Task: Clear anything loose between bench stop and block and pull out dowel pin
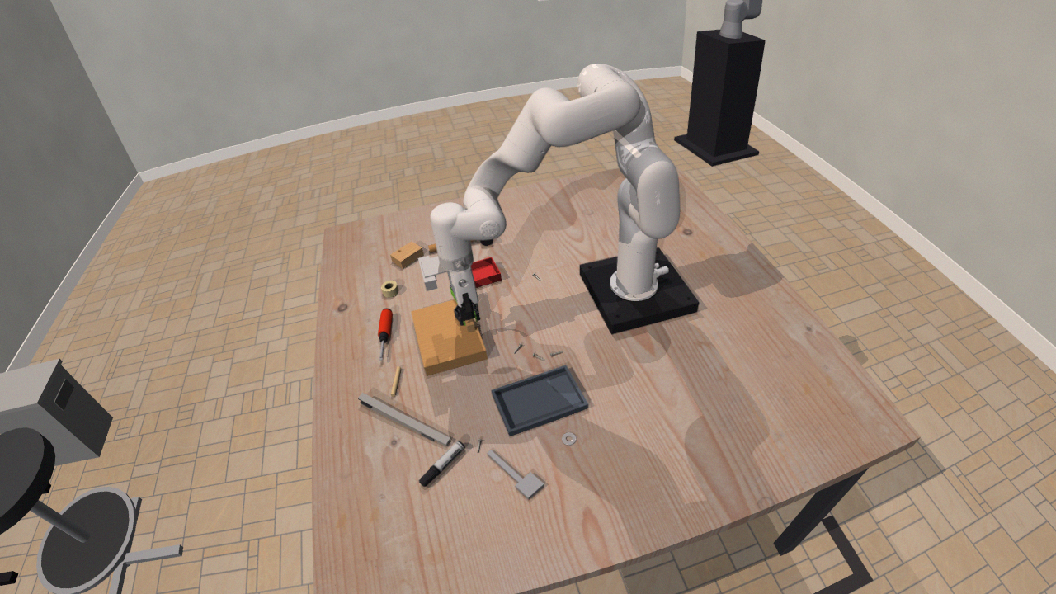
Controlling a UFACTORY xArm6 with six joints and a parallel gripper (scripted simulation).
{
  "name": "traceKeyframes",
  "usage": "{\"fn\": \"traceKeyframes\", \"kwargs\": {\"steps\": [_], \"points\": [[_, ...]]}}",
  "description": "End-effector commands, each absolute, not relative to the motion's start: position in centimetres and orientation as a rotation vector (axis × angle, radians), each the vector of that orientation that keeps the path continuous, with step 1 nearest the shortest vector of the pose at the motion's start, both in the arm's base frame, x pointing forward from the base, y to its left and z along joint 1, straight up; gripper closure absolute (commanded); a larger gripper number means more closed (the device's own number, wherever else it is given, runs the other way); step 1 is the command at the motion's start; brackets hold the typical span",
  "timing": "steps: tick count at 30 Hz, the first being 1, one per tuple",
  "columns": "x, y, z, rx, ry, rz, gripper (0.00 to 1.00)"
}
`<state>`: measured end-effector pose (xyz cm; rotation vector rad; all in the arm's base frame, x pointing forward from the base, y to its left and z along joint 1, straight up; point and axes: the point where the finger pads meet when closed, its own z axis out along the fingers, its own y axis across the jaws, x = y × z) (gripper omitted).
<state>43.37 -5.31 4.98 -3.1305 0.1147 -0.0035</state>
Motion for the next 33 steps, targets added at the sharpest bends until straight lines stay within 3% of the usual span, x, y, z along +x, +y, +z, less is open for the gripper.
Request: {"fn": "traceKeyframes", "kwargs": {"steps": [1, 33], "points": [[43.52, -5.32, 5.13, -3.131, 0.224, -0.009, 1.00], [43.52, -5.33, 5.20, -2.941, 1.093, -0.007, 1.00]]}}
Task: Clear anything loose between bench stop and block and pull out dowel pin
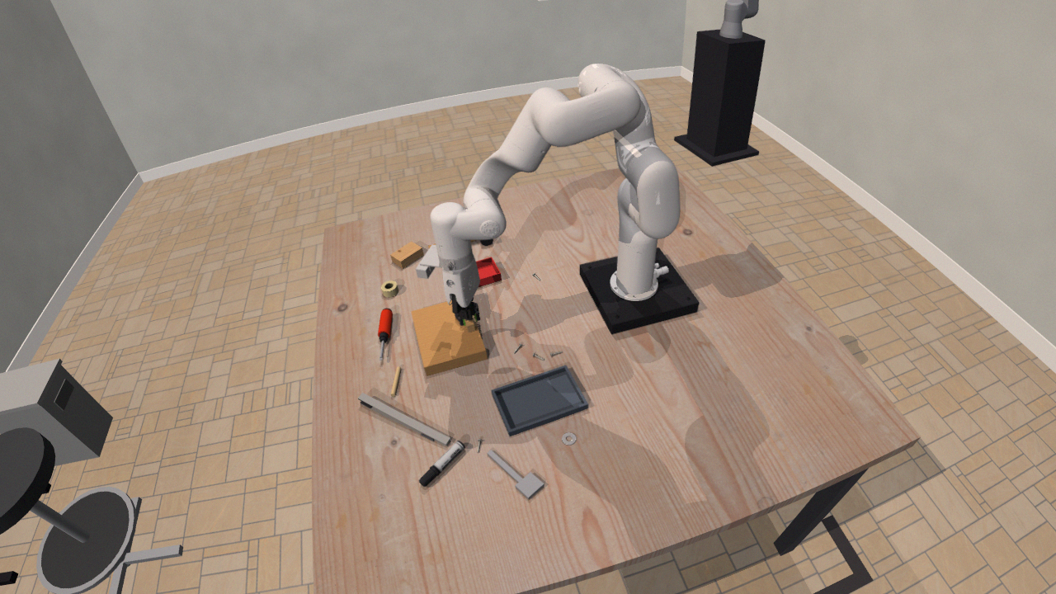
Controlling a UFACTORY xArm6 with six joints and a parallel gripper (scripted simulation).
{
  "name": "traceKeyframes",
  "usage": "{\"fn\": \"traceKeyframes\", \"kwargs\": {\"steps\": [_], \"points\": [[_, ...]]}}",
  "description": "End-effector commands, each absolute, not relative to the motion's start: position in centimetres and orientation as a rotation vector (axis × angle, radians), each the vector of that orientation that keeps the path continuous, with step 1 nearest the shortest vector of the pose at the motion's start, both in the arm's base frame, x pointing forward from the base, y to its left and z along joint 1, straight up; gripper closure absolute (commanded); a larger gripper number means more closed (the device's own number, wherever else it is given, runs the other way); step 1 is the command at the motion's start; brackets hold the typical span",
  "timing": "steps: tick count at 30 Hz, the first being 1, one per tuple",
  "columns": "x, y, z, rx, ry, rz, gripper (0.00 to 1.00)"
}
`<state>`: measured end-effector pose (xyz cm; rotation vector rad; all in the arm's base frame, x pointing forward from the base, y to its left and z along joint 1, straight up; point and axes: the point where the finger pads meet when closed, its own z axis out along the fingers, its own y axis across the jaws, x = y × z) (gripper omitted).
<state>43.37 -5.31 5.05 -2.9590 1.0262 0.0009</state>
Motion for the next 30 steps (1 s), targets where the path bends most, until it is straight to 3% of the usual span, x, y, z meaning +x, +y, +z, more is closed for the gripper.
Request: {"fn": "traceKeyframes", "kwargs": {"steps": [1, 30], "points": [[43.52, -5.33, 5.21, -2.929, 1.124, -0.007, 1.00], [43.52, -5.32, 5.31, -3.114, 0.391, -0.008, 1.00]]}}
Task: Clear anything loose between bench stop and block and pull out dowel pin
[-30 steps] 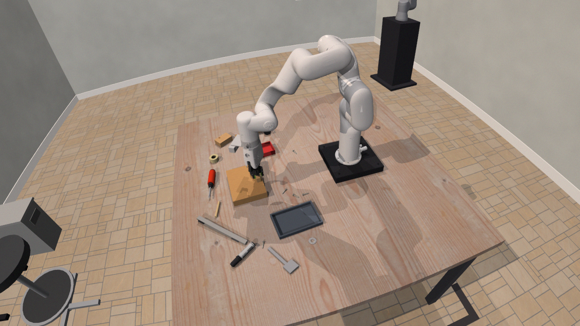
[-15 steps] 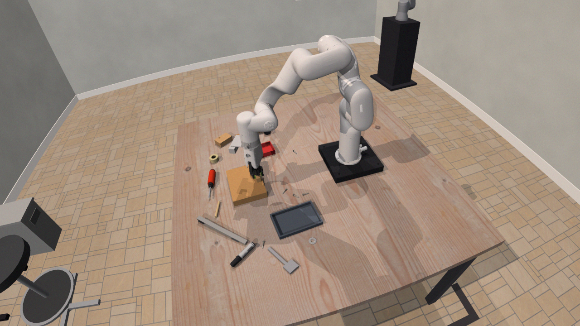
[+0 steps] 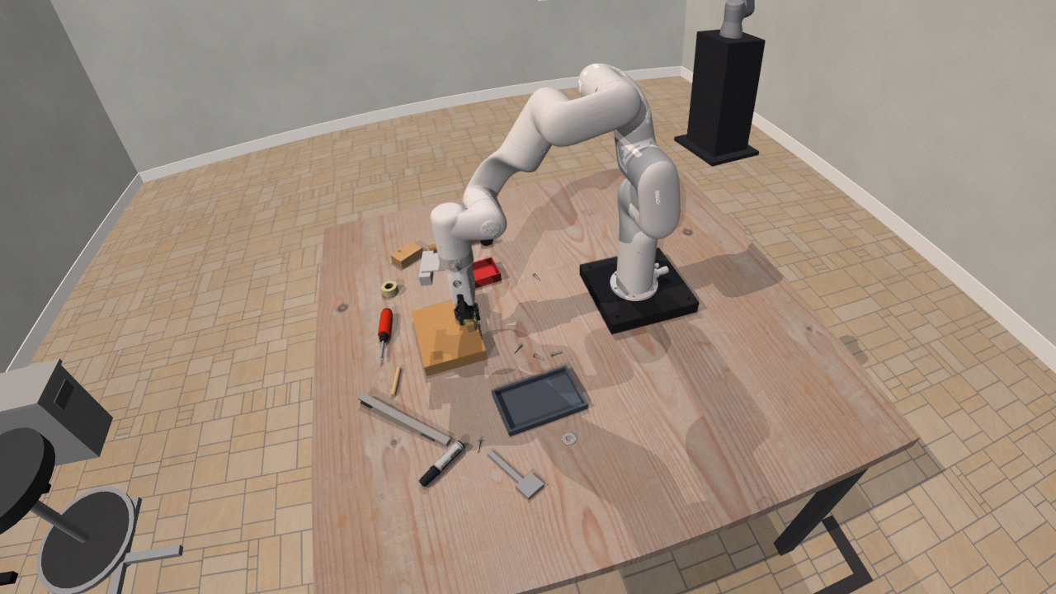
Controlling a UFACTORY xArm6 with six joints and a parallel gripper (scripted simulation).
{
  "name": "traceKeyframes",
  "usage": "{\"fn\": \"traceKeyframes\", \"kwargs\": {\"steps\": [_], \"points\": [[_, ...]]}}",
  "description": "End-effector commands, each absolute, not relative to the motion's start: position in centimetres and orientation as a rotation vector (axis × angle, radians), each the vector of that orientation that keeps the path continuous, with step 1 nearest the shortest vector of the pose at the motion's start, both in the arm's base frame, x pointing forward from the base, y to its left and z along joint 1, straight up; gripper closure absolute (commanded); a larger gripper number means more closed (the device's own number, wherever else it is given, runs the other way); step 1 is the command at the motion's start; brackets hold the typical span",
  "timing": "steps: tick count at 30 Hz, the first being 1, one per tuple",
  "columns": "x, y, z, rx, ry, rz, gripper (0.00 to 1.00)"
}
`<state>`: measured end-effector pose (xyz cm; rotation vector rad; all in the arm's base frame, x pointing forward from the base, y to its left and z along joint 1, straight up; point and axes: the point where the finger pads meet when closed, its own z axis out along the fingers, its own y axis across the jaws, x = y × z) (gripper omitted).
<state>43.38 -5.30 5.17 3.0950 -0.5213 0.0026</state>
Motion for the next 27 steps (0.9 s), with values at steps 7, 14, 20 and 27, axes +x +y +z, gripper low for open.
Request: {"fn": "traceKeyframes", "kwargs": {"steps": [7, 14, 20, 27], "points": [[43.52, -5.32, 5.32, 3.136, -0.227, 0.009, 1.00], [43.52, -5.32, 5.34, 3.144, 0.005, 0.009, 1.00], [43.52, -5.32, 5.35, 3.139, 0.171, 0.009, 1.00], [43.52, -5.32, 5.36, 3.122, 0.369, 0.009, 1.00]]}}
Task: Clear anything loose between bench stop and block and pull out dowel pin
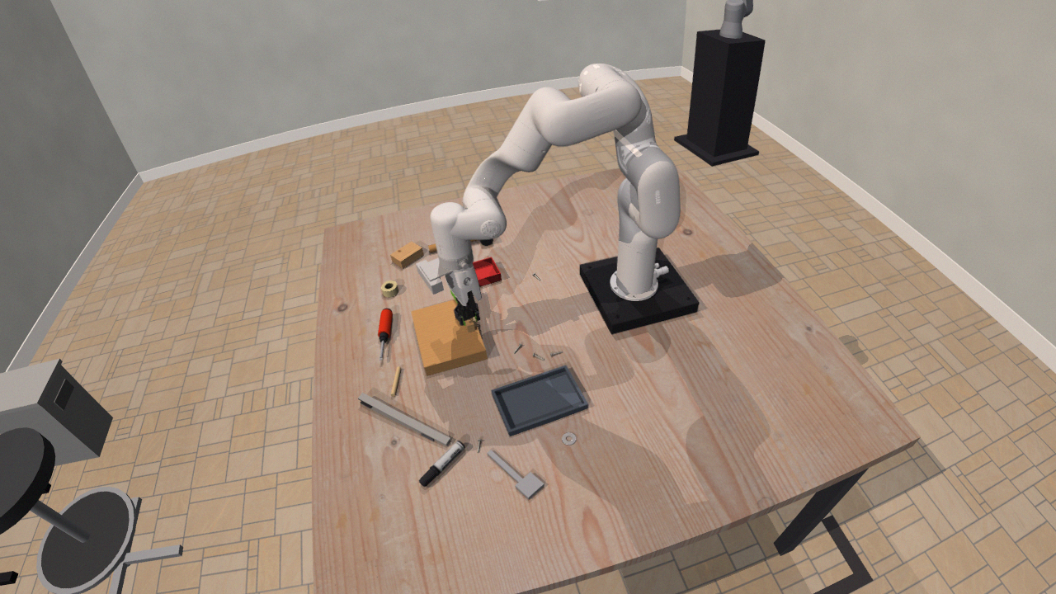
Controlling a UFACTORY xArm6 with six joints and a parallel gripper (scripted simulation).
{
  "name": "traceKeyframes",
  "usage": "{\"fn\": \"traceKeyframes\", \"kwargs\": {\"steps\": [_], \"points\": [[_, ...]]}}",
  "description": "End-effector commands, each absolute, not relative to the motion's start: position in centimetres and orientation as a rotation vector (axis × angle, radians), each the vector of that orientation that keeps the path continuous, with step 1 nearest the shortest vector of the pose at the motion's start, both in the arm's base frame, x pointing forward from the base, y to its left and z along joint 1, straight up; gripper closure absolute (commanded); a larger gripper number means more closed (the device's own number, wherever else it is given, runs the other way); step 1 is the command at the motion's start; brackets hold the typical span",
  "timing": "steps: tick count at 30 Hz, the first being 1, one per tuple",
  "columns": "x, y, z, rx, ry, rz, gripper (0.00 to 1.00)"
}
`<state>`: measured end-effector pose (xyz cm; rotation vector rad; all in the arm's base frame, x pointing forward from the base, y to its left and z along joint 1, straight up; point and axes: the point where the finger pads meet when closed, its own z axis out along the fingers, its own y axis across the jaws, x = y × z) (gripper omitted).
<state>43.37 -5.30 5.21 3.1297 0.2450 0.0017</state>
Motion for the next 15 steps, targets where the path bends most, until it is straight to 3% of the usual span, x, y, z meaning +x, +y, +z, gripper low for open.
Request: {"fn": "traceKeyframes", "kwargs": {"steps": [1, 15], "points": [[43.52, -5.32, 5.36, 3.117, 0.402, 0.009, 1.00], [43.52, -5.32, 5.39, 3.041, 0.794, 0.010, 1.00]]}}
